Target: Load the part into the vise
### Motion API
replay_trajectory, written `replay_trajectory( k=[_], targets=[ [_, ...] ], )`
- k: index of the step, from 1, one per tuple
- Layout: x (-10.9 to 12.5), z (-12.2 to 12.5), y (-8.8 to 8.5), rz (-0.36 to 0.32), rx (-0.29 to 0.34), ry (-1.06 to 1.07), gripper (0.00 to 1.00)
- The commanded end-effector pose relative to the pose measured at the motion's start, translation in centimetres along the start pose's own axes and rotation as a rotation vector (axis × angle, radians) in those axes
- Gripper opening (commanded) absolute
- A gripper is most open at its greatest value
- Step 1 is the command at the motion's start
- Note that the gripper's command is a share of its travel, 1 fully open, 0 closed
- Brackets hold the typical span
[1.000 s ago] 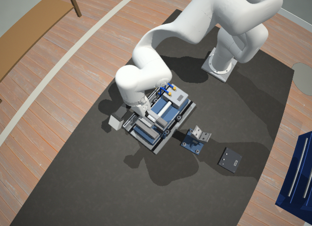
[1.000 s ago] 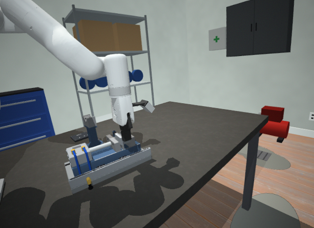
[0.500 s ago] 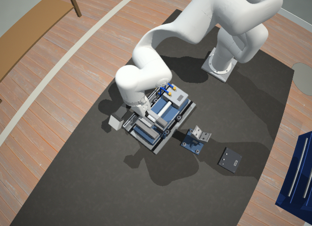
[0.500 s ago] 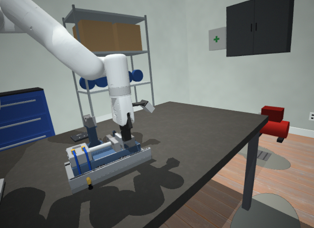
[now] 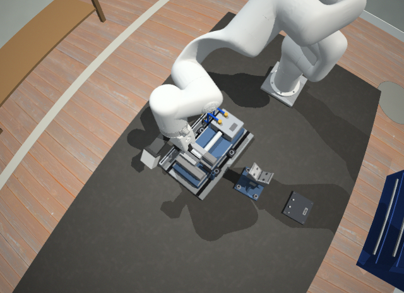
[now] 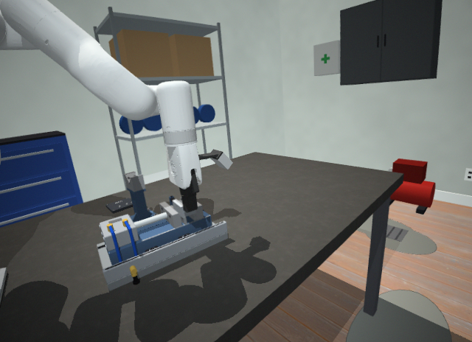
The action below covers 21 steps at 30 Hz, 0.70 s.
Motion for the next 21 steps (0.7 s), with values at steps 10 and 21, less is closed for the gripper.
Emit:
replay_trajectory(
  k=[10, 21],
  targets=[
    [-0.13, -0.05, -0.16, 0.004, 0.002, 0.0, 0.0],
    [-0.14, -0.17, -0.16, 0.004, 0.002, 0.0, 0.0]
  ],
)
Point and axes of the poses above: the point where the finger pads meet when closed, its own y axis out along the fingers, its own z axis across the jaws, x = y × z, the point moved 4 cm from there along -y, back along the fingers, and after that the axes turned 7 degrees about -y, right-handed, at the moved point
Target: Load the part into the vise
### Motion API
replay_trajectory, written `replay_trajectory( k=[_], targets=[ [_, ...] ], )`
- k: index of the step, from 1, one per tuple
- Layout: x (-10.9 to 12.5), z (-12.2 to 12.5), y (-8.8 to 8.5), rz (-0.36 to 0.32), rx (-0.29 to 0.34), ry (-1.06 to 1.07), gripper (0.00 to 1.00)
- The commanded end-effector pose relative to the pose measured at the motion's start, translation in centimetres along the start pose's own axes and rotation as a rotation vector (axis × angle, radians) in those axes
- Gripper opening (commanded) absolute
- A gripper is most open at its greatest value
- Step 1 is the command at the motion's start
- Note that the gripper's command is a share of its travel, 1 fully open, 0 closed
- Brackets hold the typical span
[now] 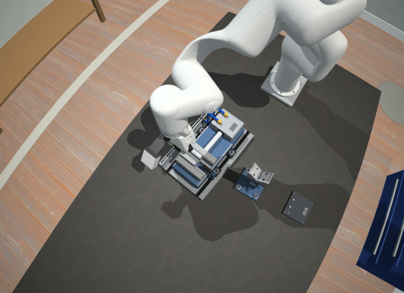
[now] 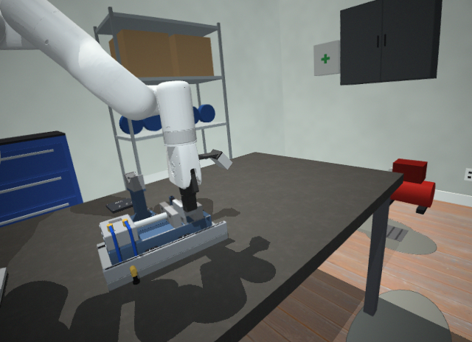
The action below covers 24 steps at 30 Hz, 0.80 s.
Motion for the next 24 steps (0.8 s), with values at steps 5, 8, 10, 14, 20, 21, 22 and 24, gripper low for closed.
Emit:
replay_trajectory(
  k=[5, 8, 10, 14, 20, 21, 22, 24],
  targets=[
    [-0.13, -0.09, -0.16, 0.004, 0.002, 0.0, 0.0],
    [-0.14, -0.15, -0.16, 0.004, 0.002, 0.0, 0.0],
    [-0.15, -0.19, -0.16, 0.004, 0.002, 0.0, 0.0],
    [-0.15, -0.25, -0.16, 0.004, 0.002, 0.0, 0.0],
    [-0.17, -0.36, -0.16, 0.004, 0.002, 0.0, 0.0],
    [-0.17, -0.39, -0.16, 0.004, 0.002, 0.0, 0.0],
    [-0.17, -0.41, -0.16, 0.004, 0.002, 0.0, 0.0],
    [-0.18, -0.46, -0.16, 0.004, 0.002, 0.0, 0.0]
  ],
)
Point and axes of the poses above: the point where the finger pads meet when closed, its own y axis out along the fingers, its own z axis across the jaws, x = y × z, the point moved 4 cm from there along -y, back along the fingers, and after that the axes turned 7 degrees about -y, right-handed, at the moved point
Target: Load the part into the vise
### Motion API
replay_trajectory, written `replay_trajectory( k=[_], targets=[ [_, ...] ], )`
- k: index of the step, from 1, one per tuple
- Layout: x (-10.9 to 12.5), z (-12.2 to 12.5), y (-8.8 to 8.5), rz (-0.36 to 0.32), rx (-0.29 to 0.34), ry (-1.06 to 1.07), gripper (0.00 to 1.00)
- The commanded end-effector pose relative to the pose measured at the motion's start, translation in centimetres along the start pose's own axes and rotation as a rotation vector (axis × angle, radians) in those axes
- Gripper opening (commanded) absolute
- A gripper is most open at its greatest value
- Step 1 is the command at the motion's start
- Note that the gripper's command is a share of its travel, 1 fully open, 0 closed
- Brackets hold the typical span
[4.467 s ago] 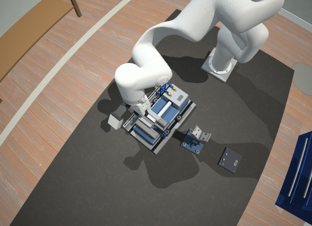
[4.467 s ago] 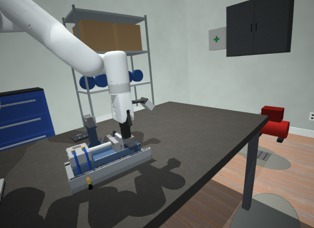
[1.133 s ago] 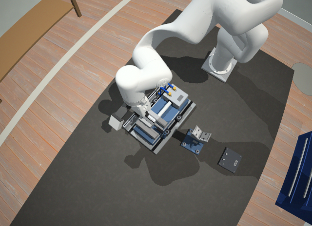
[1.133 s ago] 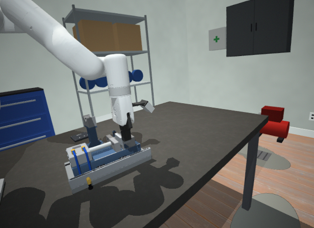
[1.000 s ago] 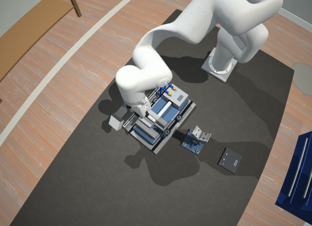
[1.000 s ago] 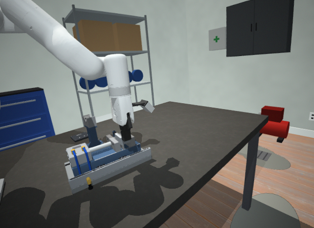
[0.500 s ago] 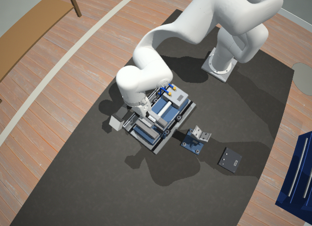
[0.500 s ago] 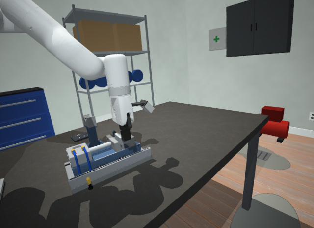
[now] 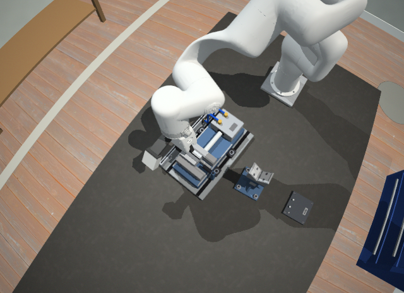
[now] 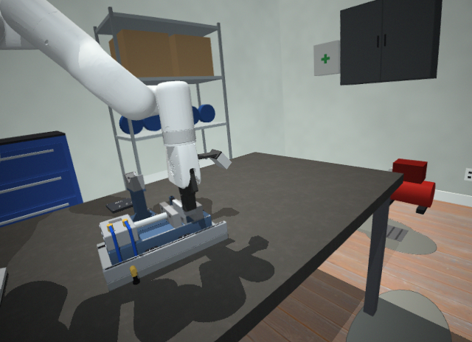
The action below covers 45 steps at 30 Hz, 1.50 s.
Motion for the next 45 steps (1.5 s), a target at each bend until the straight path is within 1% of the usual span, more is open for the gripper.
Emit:
replay_trajectory(
  k=[1, 45],
  targets=[
    [-0.1, -0.1, -0.2, 0.004, 0.002, 0.0, 0.0],
    [-0.3, -1.2, -0.2, 0.004, 0.002, 0.0, 0.0]
  ],
)
Point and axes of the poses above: the point where the finger pads meet when closed, its own y axis out along the fingers, its own z axis across the jaws, x = y × z, the point moved 4 cm from there along -y, back along the fingers, and after that the axes turned 7 degrees about -y, right-handed, at the moved point
